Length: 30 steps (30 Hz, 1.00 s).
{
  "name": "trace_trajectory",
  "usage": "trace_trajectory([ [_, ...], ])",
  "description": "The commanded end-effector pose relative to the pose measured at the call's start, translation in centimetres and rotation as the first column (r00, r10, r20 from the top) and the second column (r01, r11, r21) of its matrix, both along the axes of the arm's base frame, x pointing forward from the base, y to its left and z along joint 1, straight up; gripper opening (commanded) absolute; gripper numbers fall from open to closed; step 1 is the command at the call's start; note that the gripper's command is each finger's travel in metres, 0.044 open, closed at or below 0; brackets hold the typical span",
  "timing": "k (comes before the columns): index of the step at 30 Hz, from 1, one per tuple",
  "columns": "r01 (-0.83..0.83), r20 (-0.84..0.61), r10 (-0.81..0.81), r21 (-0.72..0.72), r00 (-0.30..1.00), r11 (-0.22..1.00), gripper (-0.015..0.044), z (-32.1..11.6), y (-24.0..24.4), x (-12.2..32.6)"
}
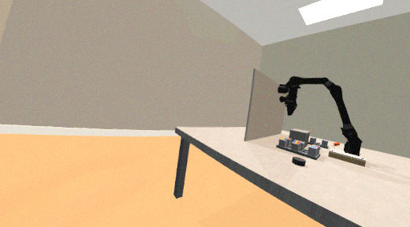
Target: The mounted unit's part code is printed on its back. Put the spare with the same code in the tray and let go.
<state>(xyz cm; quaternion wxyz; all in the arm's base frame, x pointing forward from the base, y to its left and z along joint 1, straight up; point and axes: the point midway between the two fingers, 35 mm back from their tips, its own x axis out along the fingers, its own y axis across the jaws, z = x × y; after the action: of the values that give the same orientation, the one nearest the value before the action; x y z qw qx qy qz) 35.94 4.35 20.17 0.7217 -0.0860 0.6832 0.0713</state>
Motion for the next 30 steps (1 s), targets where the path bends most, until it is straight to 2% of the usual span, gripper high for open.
trace_trajectory([
  [1,-0.287,-0.015,0.287,-0.015,0.958,0.958,0.0440,-1.2,6.0,-2.0],
  [4,-0.513,-0.023,0.513,-0.012,0.858,0.858,0.0440,-2.3,10.2,-3.9],
  [8,-0.772,-0.032,0.771,-0.005,0.635,0.636,0.0440,-3.8,15.4,-7.4],
  [12,-0.936,-0.037,0.936,0.004,0.351,0.351,0.0440,-5.3,19.5,-11.7],
  [14,-0.966,-0.038,0.966,0.006,0.257,0.258,0.0440,-5.7,20.6,-13.1],
  [24,-0.969,-0.038,0.968,0.007,0.248,0.248,0.0440,-5.7,20.7,-13.2],
  [29,-0.969,-0.038,0.968,0.007,0.248,0.248,0.0309,-8.0,20.6,-13.2],
  [30,-0.969,-0.038,0.968,0.007,0.248,0.248,0.0300,-8.9,20.5,-13.2],
])
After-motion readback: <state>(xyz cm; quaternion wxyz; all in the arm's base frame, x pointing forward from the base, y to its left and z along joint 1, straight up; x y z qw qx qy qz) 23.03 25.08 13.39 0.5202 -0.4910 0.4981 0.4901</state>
